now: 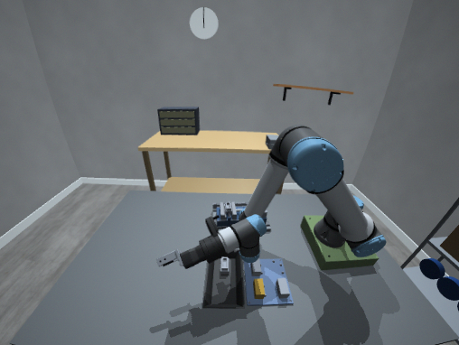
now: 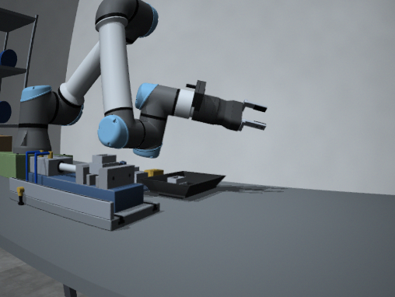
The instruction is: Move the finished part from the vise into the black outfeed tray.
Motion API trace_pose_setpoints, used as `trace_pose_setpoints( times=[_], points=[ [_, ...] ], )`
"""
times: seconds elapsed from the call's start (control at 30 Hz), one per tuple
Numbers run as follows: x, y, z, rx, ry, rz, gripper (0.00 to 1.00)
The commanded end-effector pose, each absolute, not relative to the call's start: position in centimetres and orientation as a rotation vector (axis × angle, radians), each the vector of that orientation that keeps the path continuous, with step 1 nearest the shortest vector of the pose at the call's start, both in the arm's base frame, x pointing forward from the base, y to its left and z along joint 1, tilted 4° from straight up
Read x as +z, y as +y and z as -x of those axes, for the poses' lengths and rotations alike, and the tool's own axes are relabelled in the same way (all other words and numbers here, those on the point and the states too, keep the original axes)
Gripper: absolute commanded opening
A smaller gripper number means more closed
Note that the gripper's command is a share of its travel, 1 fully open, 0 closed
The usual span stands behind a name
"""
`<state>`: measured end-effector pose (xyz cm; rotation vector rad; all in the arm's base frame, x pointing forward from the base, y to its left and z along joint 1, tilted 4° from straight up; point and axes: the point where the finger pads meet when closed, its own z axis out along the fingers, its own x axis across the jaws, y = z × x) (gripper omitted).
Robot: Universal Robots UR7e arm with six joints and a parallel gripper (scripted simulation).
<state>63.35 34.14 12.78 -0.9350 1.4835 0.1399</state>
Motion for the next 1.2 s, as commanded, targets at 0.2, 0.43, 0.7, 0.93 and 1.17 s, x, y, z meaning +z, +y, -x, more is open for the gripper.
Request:
trace_pose_setpoints(
  times=[0.2, 0.43, 0.7, 0.93, 1.17],
  points=[
    [12.9, 34.1, -63.4, 0.139, 1.482, 0.935, 1.00],
    [12.9, 34.1, -63.4, 0.139, 1.482, 0.935, 1.00],
    [12.9, 34.1, -63.4, 0.139, 1.485, 0.934, 1.00],
    [12.7, 33.4, -64.1, 0.133, 1.513, 0.928, 1.00],
    [12.4, 32.2, -65.3, 0.124, 1.562, 0.917, 1.00]
  ],
)
